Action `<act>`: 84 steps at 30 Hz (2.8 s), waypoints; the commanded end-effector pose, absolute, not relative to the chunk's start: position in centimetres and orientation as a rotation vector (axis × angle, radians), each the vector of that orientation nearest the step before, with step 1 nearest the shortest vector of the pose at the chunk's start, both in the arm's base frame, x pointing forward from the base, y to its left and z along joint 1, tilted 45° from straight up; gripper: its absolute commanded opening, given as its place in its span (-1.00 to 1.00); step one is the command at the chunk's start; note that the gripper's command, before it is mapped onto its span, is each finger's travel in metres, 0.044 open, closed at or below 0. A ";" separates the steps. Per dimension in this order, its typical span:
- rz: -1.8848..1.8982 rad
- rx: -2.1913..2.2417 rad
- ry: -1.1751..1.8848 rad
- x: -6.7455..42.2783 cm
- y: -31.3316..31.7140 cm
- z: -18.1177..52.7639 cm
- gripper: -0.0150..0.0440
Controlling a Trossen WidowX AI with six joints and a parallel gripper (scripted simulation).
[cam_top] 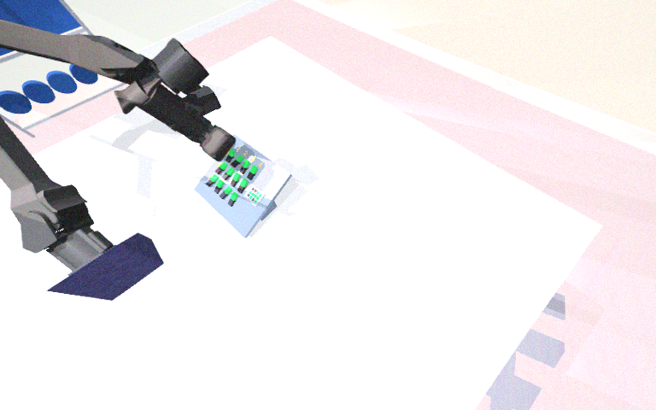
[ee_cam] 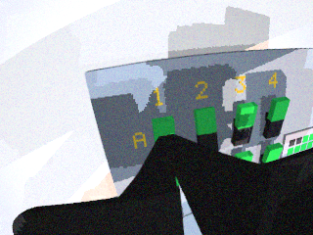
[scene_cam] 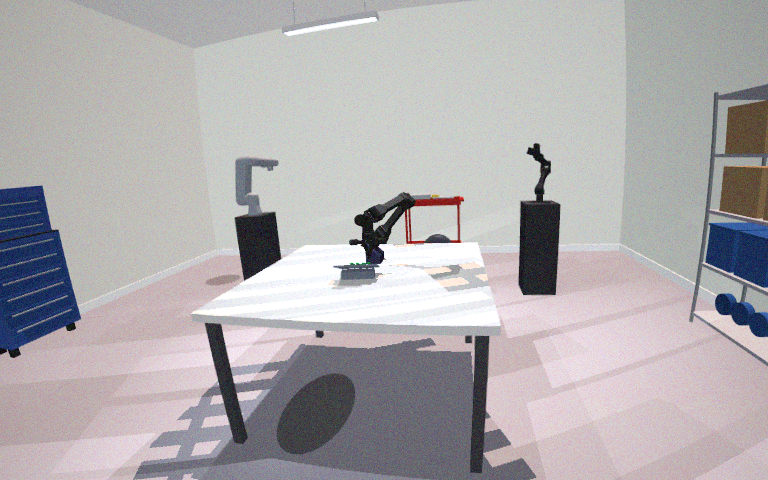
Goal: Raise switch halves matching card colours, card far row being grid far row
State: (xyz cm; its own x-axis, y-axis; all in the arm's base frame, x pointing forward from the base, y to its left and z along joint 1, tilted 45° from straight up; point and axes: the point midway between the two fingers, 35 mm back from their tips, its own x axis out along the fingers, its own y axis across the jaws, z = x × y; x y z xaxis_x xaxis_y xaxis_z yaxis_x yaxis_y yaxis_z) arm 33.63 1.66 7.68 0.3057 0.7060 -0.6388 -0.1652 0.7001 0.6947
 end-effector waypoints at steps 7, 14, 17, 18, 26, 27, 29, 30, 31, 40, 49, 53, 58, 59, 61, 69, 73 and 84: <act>0.615 0.574 1.128 34.0 2.6 6.6 -0.49; 0.615 0.574 1.128 34.0 2.7 6.5 -0.49; 0.615 0.574 1.128 34.0 2.7 6.5 -0.49; 0.615 0.574 1.128 34.0 2.7 6.5 -0.49; 0.615 0.574 1.128 34.0 2.7 6.5 -0.49; 0.615 0.574 1.128 34.0 2.7 6.5 -0.49; 0.615 0.574 1.128 34.0 2.7 6.5 -0.49; 0.615 0.574 1.128 34.0 2.7 6.5 -0.49; 0.615 0.574 1.128 34.0 2.7 6.5 -0.49; 0.615 0.574 1.128 34.1 2.8 6.5 -0.49; 0.615 0.574 1.128 34.1 2.9 6.4 -0.49; 0.615 0.574 1.128 34.1 2.9 6.3 -0.49; 0.615 0.574 1.128 34.2 3.0 6.3 -0.49; 0.615 0.574 1.128 34.2 3.0 6.3 -0.49; 0.615 0.574 1.128 34.2 3.0 6.3 -0.49; 0.615 0.574 1.128 34.2 3.1 6.2 -0.49; 0.615 0.574 1.128 34.2 3.1 6.2 -0.49; 0.605 0.580 1.106 32.0 -1.5 10.2 -0.49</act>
